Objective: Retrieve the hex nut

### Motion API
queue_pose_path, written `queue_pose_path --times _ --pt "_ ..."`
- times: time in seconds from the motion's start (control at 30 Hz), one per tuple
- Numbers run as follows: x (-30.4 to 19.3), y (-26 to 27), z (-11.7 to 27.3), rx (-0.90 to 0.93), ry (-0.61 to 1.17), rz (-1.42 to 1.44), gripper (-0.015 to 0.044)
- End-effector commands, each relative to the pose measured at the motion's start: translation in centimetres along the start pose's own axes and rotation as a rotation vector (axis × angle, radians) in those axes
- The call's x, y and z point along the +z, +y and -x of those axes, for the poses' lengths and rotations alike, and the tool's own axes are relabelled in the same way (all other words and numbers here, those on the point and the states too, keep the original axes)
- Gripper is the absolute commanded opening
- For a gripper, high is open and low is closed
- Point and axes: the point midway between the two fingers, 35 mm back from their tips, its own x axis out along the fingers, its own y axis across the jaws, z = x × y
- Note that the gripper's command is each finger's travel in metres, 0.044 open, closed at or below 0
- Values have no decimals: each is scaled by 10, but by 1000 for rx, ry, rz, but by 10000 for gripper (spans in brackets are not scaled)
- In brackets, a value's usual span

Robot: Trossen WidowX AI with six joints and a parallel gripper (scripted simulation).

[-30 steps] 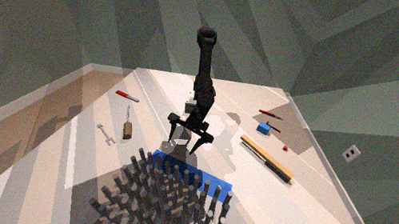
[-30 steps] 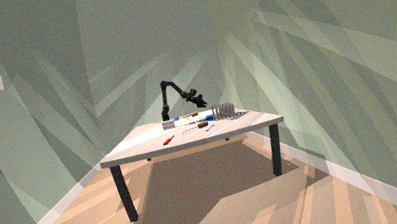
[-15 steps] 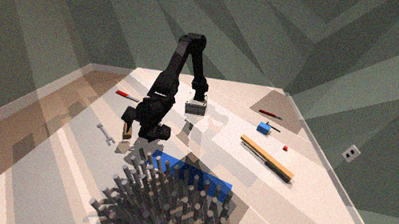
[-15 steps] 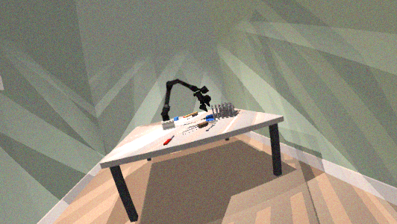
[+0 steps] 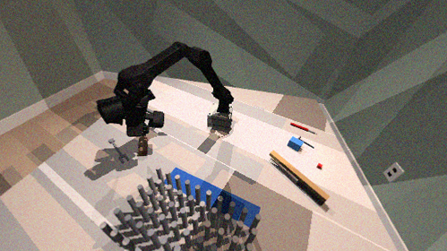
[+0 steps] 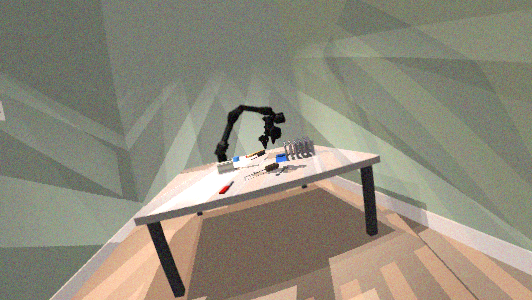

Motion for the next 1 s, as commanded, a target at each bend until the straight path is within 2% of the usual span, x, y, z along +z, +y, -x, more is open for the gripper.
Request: queue_pose_path --times 0.0,0.13,0.3,0.77,0.97 --pt "-5 0 -2 24 25 44 440" --pt "-4 0 -4 24 25 44 440" --pt "18 17 -51 24 26 44 440" --pt "15 18 -55 24 26 44 440" --pt "15 18 -55 24 26 44 282"
